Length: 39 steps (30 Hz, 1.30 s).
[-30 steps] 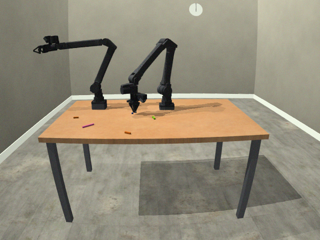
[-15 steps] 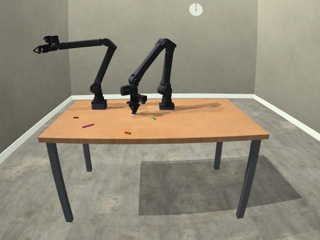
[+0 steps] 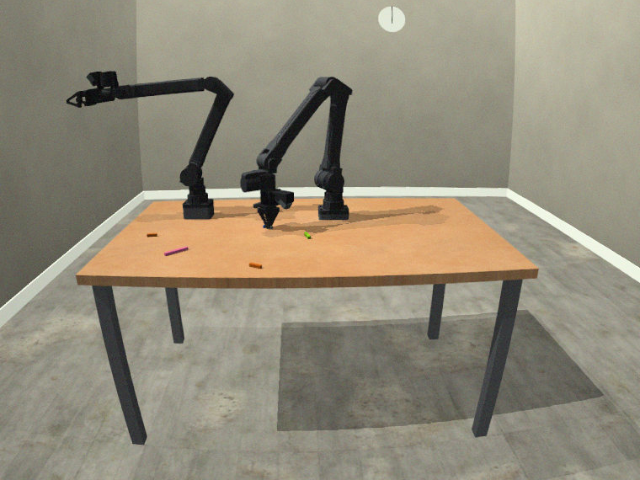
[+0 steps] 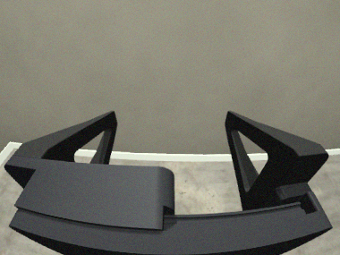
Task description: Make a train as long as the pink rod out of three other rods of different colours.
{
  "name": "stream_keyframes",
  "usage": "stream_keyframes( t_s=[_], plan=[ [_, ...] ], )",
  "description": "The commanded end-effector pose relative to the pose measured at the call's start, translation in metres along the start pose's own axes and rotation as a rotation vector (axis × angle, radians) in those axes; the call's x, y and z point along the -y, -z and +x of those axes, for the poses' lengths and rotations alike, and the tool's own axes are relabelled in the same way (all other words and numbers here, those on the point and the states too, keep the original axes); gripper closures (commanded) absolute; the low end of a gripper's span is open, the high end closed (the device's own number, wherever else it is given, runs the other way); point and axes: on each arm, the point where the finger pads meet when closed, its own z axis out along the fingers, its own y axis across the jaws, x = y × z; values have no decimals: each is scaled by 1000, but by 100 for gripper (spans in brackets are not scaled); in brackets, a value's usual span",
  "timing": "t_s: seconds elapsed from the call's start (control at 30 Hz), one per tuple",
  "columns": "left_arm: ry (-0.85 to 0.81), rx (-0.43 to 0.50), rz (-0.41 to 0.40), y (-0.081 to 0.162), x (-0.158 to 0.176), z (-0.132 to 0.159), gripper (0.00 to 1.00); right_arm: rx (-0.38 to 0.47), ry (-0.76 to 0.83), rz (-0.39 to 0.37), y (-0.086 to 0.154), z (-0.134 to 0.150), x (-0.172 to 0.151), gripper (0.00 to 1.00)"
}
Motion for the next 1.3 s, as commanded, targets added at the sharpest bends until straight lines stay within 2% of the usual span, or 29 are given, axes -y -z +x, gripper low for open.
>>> stream_keyframes(
  t_s=[0.0, 1.27],
  plan=[
    [8, -1, 8, 1, 4, 4, 96, 54, -13, 16, 7, -20, 8, 0],
    [4, -2, 9, 1, 4, 7, 96, 54, -13, 16, 7, -20, 8, 0]
  ],
)
